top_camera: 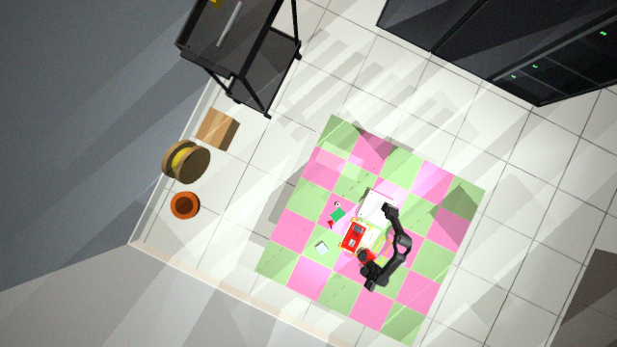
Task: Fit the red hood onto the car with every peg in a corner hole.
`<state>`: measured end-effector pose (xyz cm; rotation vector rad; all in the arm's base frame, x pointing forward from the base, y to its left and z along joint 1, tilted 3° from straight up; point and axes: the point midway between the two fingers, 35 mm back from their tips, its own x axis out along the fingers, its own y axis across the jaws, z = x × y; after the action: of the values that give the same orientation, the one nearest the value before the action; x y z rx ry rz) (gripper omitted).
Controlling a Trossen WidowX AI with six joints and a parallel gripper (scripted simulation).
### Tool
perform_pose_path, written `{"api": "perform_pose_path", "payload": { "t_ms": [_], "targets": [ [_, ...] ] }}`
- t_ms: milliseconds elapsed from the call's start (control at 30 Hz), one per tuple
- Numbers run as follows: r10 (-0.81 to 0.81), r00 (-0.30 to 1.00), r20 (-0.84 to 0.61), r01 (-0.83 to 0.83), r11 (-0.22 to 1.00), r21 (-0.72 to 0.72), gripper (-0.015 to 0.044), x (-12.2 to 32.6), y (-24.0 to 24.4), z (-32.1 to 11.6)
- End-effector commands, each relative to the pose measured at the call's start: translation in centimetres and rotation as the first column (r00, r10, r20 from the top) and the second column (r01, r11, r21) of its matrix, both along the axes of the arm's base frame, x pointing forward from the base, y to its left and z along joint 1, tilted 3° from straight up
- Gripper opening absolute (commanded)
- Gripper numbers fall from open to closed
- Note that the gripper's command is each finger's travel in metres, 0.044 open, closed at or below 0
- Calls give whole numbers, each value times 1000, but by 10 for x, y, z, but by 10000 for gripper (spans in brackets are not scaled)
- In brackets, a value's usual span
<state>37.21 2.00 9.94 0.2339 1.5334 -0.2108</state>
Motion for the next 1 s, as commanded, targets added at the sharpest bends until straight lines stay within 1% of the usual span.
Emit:
{"api": "perform_pose_path", "payload": {
  "t_ms": [0, 633, 967],
  "targets": [
    [54, 999, -6, -54, 998, 16, 0, -4, -20, 1],
    [276, 961, 30, -277, 958, 70, 0, -28, -109, 7],
    [292, 956, 35, -294, 953, 73, 0, -28, -114, 2]
  ]
}}
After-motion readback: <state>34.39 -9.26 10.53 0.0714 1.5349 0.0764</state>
